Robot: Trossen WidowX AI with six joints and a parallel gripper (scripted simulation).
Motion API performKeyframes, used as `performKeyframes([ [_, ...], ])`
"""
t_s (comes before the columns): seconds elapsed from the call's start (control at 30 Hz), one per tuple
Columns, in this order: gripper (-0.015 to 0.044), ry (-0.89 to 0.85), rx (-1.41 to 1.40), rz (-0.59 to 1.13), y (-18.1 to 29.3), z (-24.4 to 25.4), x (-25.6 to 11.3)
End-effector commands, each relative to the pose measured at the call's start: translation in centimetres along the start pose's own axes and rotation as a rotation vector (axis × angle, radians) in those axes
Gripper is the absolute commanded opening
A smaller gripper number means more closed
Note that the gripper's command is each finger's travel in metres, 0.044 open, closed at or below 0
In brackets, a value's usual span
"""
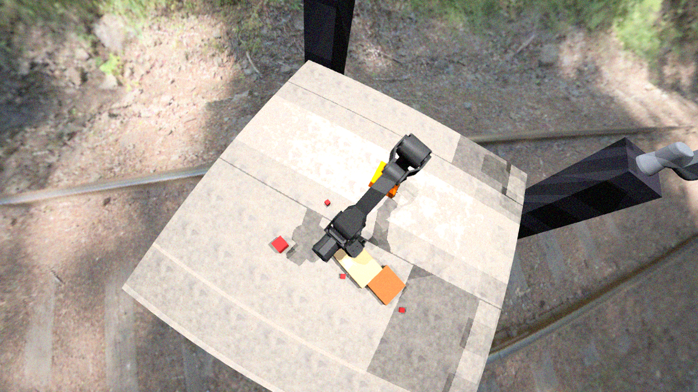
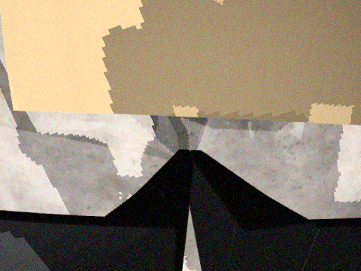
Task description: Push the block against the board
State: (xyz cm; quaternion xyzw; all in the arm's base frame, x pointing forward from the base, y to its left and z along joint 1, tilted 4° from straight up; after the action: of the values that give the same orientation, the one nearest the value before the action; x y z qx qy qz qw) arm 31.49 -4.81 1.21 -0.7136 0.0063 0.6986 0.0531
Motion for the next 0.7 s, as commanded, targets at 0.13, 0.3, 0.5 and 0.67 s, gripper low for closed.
performKeyframes([
  [0.13, 0.0, 0.004, -0.003, -0.001, -0.7, -0.4, 0.0],
  [0.3, 0.0, 0.004, -0.003, -0.002, -1.1, -0.5, 0.0],
  [0.5, 0.0, 0.004, -0.003, -0.002, -1.6, -0.7, -0.1],
  [0.67, 0.0, 0.004, -0.003, -0.002, -2.0, -0.9, -0.1],
])
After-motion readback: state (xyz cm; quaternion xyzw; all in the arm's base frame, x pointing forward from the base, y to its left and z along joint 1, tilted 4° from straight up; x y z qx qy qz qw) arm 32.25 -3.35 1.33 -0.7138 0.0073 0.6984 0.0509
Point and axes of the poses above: the point midway between the two fingers, 35 mm back from their tips, its own x axis out along the fingers, its own z axis across the jaws, y = z × x, the point moved 1 cm from there along -x, back along the fingers, and after that the axes turned 13 degrees about -x, right-handed, at the moved point
